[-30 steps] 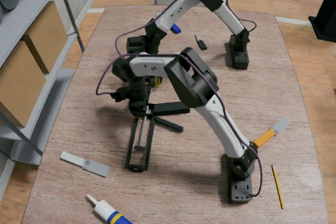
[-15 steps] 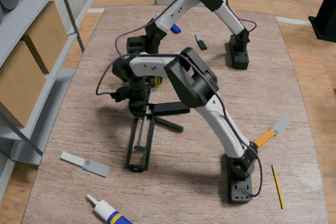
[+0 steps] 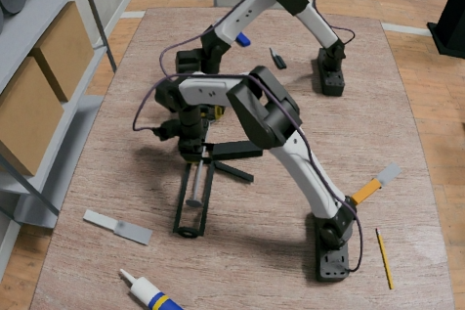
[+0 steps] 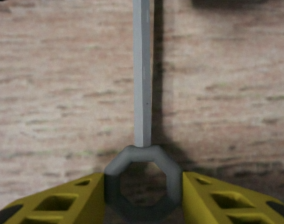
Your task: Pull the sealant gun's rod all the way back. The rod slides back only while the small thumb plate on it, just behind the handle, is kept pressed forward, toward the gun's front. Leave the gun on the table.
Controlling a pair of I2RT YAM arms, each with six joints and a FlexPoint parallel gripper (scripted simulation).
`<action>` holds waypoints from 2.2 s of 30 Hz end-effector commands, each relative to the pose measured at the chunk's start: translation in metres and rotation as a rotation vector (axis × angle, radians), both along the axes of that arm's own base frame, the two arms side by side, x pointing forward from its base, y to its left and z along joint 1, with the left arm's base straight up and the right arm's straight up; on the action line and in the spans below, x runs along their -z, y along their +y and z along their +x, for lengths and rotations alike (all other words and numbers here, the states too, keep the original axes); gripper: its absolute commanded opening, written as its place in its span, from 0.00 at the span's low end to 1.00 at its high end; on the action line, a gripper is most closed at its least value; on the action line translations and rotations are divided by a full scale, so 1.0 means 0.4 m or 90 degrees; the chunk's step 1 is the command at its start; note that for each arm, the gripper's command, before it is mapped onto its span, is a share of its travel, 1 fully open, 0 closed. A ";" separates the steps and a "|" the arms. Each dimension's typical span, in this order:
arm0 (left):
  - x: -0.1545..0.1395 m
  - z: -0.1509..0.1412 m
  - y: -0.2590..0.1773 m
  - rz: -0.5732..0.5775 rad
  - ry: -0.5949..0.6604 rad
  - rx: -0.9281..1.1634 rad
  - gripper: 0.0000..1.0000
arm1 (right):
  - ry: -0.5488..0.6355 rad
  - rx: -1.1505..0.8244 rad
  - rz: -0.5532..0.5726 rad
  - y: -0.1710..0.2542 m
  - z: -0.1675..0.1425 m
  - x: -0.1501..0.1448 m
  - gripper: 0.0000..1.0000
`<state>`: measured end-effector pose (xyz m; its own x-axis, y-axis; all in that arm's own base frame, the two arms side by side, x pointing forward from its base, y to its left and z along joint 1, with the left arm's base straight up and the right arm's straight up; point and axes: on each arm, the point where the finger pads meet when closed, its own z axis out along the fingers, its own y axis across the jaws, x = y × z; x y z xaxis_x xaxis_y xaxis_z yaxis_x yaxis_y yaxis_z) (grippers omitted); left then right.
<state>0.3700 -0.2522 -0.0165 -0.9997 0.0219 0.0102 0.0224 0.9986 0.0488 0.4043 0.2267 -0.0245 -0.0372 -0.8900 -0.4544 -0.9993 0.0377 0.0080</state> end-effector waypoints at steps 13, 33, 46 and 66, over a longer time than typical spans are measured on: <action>0.022 -0.008 0.103 0.113 0.025 -0.030 0.47 | 0.010 0.037 -0.094 -0.199 -0.011 0.009 0.27; 0.027 -0.008 0.093 0.101 0.022 -0.027 0.47 | -0.003 0.029 -0.076 -0.312 -0.008 0.000 0.27; 0.029 -0.010 0.093 0.101 0.024 -0.027 0.47 | -0.012 0.018 -0.043 -0.318 -0.003 -0.009 0.27; -0.015 0.003 0.030 0.018 -0.009 -0.001 0.47 | -0.024 0.001 0.007 -0.279 0.002 -0.031 0.27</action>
<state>0.3701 -0.2535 -0.0145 -0.9998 0.0182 0.0011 0.0182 0.9986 0.0489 0.4018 0.1220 -0.0283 -0.0258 -0.8647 -0.5017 -0.9996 0.0282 0.0029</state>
